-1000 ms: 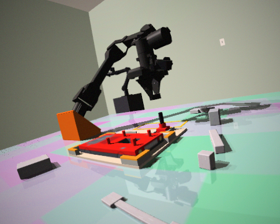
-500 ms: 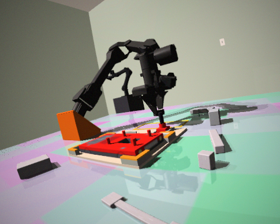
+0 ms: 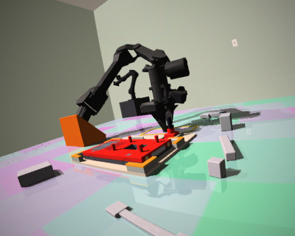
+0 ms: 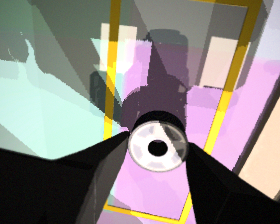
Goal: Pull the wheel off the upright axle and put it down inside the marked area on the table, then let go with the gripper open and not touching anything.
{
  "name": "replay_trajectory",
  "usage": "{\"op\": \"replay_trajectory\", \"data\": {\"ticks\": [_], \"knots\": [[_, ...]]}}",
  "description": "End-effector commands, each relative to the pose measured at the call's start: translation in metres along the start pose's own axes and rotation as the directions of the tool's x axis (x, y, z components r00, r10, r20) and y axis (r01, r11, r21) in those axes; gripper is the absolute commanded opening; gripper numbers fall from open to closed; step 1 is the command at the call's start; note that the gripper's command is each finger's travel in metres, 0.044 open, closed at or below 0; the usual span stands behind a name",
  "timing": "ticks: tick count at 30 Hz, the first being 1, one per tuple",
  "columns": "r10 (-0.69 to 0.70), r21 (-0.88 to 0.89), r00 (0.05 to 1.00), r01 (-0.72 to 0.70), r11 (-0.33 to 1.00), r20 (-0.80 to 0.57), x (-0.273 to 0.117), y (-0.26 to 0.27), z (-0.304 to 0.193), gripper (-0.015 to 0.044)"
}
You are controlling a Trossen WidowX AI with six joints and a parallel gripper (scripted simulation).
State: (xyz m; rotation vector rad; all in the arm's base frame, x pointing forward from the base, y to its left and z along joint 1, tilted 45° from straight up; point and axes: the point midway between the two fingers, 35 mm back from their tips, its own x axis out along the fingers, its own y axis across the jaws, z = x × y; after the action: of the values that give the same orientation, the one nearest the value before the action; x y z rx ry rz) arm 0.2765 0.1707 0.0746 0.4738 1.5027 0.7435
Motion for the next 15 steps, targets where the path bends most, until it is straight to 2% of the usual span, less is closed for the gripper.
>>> {"op": "replay_trajectory", "data": {"ticks": [1,5,11,14,15], "knots": [[0.000,-0.003,1.000,0.000,1.000,-0.001,0.000,0.000,0.000,0.0210],[-0.001,-0.002,1.000,0.001,1.000,0.000,-0.007,0.000,0.000,0.0300],[0.002,0.003,1.000,-0.002,1.000,0.006,-0.058,-0.001,0.000,0.0300],[0.002,0.004,1.000,-0.002,1.000,0.006,-0.060,-0.001,0.000,0.0300],[-0.005,0.012,1.000,0.005,1.000,0.007,-0.053,-0.005,0.000,0.0326]]}}
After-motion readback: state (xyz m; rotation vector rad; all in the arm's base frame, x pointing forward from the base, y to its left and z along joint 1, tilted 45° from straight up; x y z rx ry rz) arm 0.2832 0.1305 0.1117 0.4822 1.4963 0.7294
